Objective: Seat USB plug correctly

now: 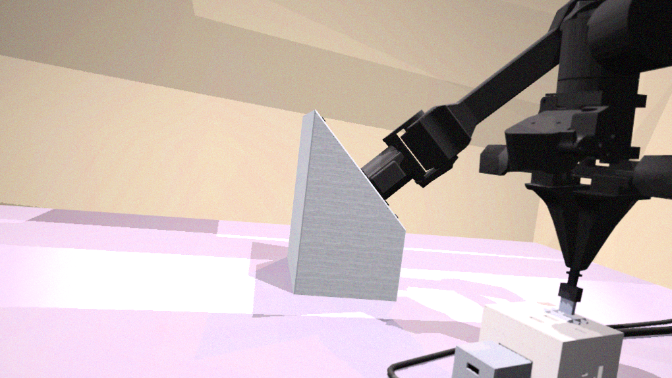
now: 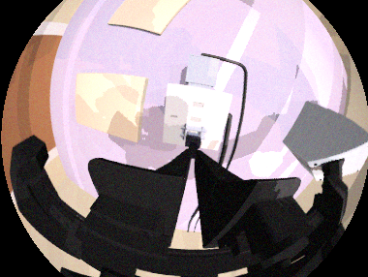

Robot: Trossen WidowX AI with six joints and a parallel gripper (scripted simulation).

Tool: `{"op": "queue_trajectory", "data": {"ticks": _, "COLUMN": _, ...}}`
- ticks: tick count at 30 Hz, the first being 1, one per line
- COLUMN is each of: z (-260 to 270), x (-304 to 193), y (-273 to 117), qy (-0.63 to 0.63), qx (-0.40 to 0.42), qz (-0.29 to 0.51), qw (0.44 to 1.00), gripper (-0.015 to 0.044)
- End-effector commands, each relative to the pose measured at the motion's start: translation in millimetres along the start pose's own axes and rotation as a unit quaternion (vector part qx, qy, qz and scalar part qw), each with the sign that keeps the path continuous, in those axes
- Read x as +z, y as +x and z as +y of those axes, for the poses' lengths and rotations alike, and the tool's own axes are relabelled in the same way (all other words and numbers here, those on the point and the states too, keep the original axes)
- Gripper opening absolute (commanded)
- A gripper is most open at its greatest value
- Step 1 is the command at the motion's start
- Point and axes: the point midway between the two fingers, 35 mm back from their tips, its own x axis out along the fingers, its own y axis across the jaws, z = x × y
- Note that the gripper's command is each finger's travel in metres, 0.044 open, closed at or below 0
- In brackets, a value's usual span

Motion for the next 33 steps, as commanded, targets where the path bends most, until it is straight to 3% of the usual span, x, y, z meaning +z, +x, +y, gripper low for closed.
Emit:
{"op": "queue_trajectory", "data": {"ticks": 1, "z": -0.5, "x": 0.0, "y": 1.3, "qy": 0.003, "qx": 0.000, "qz": 0.002, "qw": 1.000, "gripper": 0.0000}}
{"op": "queue_trajectory", "data": {"ticks": 33, "z": -0.5, "x": 0.4, "y": 5.1, "qy": 0.003, "qx": 0.000, "qz": 0.002, "qw": 1.000, "gripper": 0.0000}}
